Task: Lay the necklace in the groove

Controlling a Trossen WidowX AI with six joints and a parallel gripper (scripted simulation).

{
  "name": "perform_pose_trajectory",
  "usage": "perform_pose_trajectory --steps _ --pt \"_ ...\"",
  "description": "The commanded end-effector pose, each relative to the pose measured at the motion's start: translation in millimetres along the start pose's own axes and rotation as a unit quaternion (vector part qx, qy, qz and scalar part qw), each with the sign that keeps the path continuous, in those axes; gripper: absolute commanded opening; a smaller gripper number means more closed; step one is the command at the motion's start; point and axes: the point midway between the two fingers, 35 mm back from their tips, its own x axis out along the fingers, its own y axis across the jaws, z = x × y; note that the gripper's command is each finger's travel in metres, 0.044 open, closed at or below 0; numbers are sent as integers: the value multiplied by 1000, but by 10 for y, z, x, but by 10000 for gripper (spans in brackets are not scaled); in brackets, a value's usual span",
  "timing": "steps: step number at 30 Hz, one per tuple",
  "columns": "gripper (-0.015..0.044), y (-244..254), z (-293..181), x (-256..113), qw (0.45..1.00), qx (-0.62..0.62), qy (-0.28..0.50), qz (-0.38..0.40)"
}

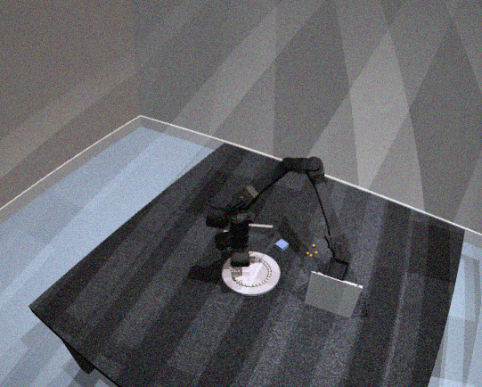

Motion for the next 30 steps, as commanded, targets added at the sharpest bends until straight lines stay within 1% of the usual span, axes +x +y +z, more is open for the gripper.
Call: perform_pose_trajectory --steps 1,15,30 --pt "0 -81 5 0 1000 3 0 -2" --pt "0 -82 5 79 1000 3 0 -2" --pt "394 -81 11 16 1000 4 -1 -1"
